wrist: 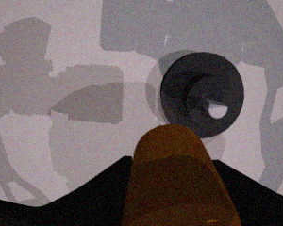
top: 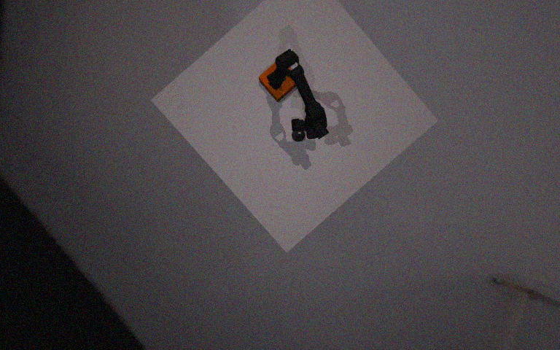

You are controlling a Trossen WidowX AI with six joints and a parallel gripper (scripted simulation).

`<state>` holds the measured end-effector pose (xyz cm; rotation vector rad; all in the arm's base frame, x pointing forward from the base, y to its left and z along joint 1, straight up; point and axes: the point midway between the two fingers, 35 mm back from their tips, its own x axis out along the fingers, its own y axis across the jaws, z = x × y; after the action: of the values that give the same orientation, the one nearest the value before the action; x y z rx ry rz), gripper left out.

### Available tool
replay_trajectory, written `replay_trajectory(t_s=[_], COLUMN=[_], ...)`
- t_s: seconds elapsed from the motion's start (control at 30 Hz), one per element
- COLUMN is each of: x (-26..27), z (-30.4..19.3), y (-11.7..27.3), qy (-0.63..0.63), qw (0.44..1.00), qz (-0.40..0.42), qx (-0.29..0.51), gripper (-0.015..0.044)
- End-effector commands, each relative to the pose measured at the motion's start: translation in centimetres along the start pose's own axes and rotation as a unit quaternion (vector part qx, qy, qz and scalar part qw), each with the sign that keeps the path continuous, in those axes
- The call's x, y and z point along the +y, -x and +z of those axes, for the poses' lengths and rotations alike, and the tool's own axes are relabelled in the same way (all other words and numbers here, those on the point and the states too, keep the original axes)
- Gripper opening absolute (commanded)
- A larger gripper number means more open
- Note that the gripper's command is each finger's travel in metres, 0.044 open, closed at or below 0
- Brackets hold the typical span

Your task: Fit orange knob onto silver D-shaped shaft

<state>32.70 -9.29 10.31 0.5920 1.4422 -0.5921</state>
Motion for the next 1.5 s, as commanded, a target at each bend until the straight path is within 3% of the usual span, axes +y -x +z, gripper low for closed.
replay_trajectory(t_s=[0.0, 0.53, 0.83, 1.47], x=[-1.1, -3.8, -3.9, -4.0], z=[0.5, 2.1, 2.1, 1.9], y=[-0.7, -1.5, -3.9, -3.7], qy=[0.002, 0.001, -0.001, -0.003], qw=[1.0, 1.0, 1.0, 1.0], qz=[-0.001, -0.006, -0.006, -0.006], qx=[0.005, 0.003, 0.003, 0.003], gripper=[0.0, 0.0, 0.0, 0.0])
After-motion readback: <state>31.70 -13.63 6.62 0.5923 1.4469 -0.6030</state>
